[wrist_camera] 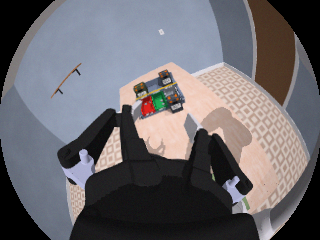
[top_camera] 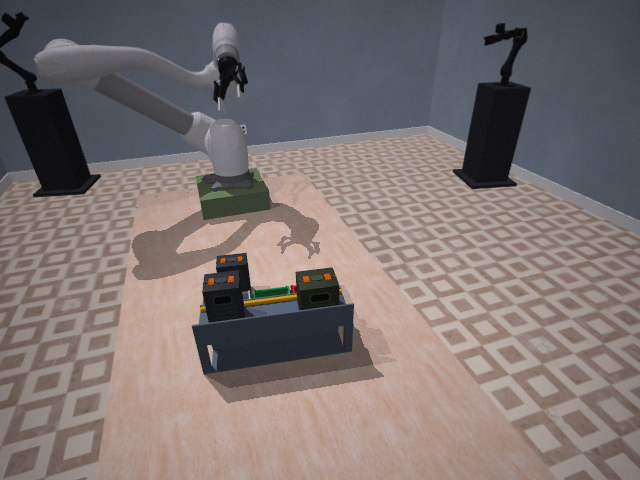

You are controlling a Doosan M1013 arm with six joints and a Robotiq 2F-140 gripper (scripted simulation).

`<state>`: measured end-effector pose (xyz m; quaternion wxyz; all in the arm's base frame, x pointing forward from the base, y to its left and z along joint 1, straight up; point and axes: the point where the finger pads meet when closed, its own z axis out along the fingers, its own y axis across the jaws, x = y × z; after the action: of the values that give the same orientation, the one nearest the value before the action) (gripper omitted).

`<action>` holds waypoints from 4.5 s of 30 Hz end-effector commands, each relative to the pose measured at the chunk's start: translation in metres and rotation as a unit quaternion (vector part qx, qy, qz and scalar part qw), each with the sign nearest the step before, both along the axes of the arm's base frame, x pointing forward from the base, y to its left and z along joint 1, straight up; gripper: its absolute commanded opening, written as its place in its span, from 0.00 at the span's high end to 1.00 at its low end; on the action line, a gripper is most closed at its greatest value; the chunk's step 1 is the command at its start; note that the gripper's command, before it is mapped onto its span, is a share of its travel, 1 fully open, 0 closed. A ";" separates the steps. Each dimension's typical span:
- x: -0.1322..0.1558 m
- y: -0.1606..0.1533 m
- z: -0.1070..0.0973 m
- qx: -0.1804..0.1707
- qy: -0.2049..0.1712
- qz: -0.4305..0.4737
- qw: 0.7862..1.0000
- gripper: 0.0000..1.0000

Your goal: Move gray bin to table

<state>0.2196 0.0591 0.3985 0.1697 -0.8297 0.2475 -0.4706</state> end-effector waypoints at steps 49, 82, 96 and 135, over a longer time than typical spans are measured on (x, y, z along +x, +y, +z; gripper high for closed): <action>0.000 0.000 0.000 0.000 0.000 0.000 1.000 0.43; 0.001 -0.001 0.000 0.078 0.184 -0.151 0.968 0.43; 0.001 -0.001 0.000 0.107 0.254 -0.207 0.939 0.43; 0.001 -0.001 0.000 0.185 0.430 -0.363 0.806 0.43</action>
<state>0.2197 0.0581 0.3980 0.0184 -0.7589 0.6486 -0.0552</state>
